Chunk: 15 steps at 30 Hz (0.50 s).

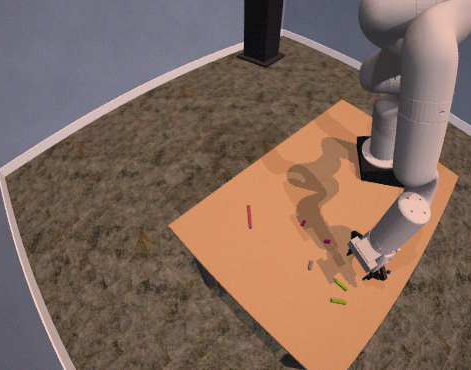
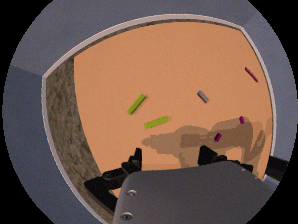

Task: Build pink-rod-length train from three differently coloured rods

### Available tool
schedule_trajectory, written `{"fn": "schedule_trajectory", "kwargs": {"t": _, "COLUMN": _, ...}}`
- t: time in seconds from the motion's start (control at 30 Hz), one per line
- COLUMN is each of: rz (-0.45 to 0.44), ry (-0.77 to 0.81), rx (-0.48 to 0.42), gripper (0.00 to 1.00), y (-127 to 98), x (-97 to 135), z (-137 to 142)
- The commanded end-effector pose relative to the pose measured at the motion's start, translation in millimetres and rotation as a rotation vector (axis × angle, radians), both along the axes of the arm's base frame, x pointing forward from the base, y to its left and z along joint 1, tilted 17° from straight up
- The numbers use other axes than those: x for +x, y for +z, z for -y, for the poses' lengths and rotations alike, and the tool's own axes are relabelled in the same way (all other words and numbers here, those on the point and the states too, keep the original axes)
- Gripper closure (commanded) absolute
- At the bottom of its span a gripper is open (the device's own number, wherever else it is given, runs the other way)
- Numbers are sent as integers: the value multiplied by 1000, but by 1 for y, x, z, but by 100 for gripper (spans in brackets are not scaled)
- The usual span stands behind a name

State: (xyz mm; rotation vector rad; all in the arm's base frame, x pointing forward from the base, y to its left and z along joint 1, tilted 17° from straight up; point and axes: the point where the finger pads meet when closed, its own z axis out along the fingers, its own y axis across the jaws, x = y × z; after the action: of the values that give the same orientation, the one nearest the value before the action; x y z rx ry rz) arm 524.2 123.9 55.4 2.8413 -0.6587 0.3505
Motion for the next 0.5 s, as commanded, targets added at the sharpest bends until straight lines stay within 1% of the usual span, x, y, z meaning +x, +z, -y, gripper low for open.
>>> {"fn": "schedule_trajectory", "kwargs": {"t": 0.0, "rz": -86, "ry": 142, "rx": -19, "gripper": 0, "y": 5, "x": 12, "z": 20}}
{"fn": "schedule_trajectory", "kwargs": {"t": 0.07, "rz": -86, "ry": 142, "rx": -19, "gripper": 0, "y": 5, "x": 12, "z": 20}}
{"fn": "schedule_trajectory", "kwargs": {"t": 0.13, "rz": -108, "ry": 230, "rx": -35, "gripper": 0, "y": 9, "x": 18, "z": 33}}
{"fn": "schedule_trajectory", "kwargs": {"t": 0.47, "rz": -165, "ry": 457, "rx": -76, "gripper": 0, "y": 17, "x": 32, "z": 68}}
